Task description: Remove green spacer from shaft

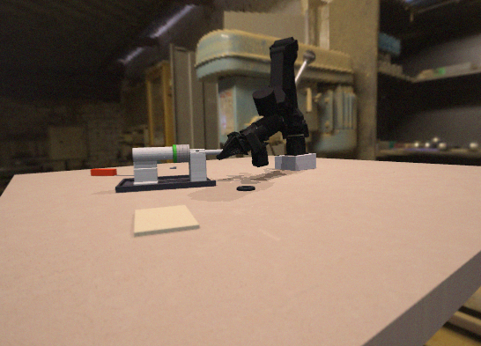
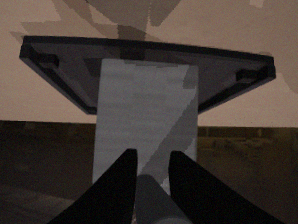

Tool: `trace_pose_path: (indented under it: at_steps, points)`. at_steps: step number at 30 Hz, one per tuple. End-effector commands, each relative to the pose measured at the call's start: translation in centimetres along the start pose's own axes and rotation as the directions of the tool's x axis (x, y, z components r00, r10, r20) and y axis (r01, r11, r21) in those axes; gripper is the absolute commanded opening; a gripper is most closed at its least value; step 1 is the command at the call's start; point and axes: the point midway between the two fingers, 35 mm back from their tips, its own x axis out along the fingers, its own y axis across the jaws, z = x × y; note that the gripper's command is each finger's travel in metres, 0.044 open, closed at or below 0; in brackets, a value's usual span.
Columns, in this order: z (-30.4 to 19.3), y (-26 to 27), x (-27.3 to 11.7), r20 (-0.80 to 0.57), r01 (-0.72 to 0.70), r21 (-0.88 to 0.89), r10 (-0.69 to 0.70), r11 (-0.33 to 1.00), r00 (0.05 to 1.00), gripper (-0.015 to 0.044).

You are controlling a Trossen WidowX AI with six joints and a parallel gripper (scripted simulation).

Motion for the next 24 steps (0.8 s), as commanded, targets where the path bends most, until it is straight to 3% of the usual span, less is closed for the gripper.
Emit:
trace_pose_path:
  at_steps: [1, 24]
  points:
    - [0.07, 0.06, -0.09, 0.000, 0.000, 0.003, 0.000, 1.000, 1.000, 0.0000]
    - [0.18, 0.06, -0.28, 0.000, 0.000, 0.003, 0.000, 1.000, 1.000, 0.0000]
